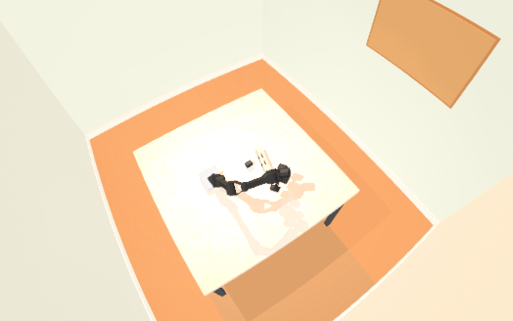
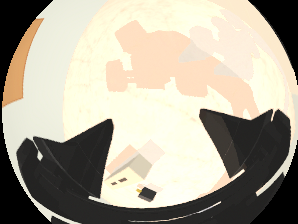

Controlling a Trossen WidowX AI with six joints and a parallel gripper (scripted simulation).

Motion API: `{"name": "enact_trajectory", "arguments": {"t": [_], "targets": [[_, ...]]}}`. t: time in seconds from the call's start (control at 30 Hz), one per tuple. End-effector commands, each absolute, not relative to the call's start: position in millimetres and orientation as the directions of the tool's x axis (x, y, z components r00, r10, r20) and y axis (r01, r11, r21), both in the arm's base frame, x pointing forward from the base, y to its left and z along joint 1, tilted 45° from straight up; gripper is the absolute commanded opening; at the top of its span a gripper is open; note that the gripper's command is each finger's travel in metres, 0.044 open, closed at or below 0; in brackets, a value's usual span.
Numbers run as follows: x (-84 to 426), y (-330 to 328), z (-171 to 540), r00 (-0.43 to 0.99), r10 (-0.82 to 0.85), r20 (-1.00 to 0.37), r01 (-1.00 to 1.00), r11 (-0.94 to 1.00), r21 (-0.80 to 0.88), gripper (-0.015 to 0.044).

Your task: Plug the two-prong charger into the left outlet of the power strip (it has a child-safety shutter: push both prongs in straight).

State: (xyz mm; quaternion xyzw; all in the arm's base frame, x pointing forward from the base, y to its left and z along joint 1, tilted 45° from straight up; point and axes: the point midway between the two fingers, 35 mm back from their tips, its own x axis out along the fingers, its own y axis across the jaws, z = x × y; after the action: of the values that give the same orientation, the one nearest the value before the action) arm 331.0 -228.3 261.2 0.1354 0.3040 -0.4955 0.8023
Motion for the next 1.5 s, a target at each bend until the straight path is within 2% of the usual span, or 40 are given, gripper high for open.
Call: {"name": "enact_trajectory", "arguments": {"t": [0.0, 0.33, 0.8, 1.47], "targets": [[337.2, -209.1, 228.4, 0.283, -0.674, -0.683, 0.843, 0.515, -0.158, 0.0440], [344.6, -164.2, 172.7, 0.197, -0.606, -0.770, 0.728, 0.617, -0.299, 0.0440], [337.1, -103.8, 110.8, 0.056, -0.568, -0.821, 0.528, 0.715, -0.459, 0.0440], [296.8, -36.8, 46.5, -0.158, -0.657, -0.737, 0.128, 0.726, -0.675, 0.0440]]}}
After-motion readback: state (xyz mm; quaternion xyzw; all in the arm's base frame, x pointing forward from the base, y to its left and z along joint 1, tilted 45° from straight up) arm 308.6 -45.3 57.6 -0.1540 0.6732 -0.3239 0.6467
